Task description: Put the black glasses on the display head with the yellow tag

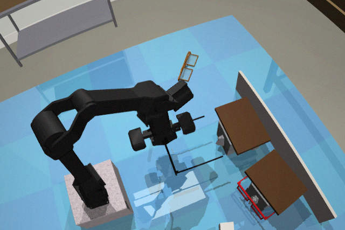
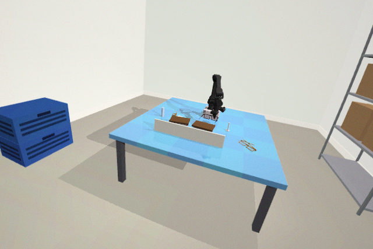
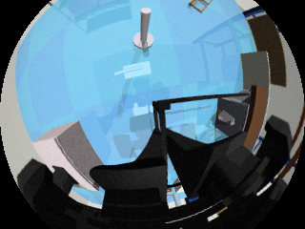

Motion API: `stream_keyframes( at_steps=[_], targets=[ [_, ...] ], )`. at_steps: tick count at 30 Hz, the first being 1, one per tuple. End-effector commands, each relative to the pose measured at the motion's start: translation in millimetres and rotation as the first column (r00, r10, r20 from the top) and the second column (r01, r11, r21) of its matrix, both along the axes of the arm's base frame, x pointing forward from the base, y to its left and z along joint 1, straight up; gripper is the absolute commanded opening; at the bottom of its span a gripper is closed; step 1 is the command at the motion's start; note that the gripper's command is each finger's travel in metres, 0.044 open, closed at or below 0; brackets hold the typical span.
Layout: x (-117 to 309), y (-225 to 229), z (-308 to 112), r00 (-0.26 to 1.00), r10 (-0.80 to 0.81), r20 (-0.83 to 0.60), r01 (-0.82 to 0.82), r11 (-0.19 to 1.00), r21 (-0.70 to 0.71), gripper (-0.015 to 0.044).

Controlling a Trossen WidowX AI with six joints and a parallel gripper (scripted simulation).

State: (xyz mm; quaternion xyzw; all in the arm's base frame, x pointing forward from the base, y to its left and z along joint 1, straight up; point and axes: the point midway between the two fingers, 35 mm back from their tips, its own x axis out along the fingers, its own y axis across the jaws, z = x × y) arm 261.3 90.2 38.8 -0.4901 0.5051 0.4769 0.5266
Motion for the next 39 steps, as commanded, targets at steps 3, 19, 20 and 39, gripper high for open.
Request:
stream_keyframes(
  at_steps=[3,19,20,39],
  targets=[
    [0,0,-8,1.0,0.005,-0.003,-0.005,1.0,0.004,0.0],
    [2,1,-19,1.0,0.005,-0.003,-0.005,1.0,0.004,0.0],
    [2,1,-19,1.0,0.005,-0.002,-0.005,1.0,0.004,0.0],
    [28,0,-19,1.0,0.004,0.013,-0.004,1.0,0.0,0.0]
  ],
)
